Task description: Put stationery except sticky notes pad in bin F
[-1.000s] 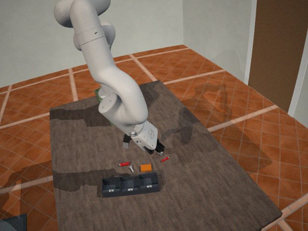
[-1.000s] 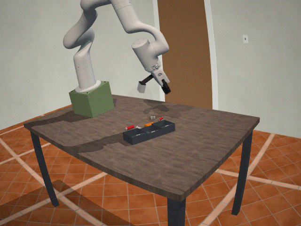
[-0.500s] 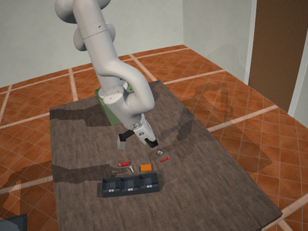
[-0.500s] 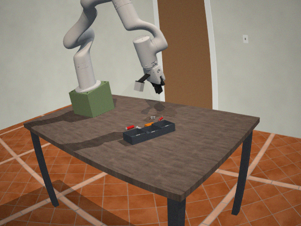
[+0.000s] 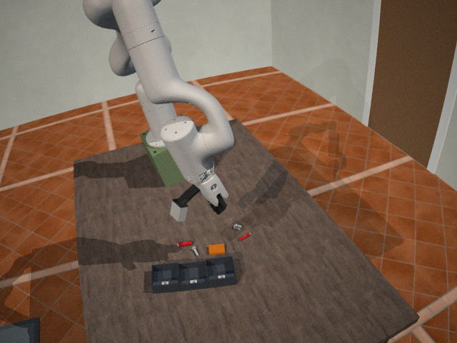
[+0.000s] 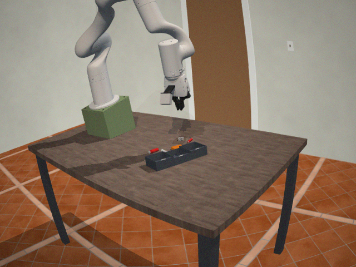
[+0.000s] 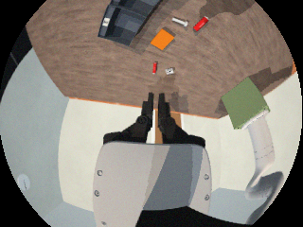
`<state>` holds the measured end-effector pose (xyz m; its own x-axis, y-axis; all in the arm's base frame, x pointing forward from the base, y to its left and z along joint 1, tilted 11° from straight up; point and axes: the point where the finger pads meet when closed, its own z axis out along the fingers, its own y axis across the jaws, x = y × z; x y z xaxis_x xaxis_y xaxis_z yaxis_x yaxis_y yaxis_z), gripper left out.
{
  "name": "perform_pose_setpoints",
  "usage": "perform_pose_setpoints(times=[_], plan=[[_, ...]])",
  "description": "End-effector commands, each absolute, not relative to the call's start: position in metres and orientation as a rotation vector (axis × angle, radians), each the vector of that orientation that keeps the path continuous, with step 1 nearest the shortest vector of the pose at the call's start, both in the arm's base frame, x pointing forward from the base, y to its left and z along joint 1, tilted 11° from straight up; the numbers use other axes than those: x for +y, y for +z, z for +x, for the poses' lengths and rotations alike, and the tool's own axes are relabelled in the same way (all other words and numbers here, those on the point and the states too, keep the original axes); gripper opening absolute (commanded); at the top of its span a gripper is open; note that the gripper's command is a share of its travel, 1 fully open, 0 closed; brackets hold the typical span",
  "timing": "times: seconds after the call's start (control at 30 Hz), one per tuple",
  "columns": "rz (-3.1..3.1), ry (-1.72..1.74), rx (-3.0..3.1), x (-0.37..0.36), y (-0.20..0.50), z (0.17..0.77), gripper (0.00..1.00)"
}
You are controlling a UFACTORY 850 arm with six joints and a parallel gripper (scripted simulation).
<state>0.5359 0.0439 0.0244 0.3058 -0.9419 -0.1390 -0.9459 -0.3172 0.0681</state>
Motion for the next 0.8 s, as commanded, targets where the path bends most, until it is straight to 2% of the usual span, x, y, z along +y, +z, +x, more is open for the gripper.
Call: perform_pose_setpoints(times=[0.0,0.77], plan=[[-2.679,0.191,1.646,0.040,0.027,0.530,0.07],[-3.196,0.043,0.672,0.024,0.041,0.506,0.07]])
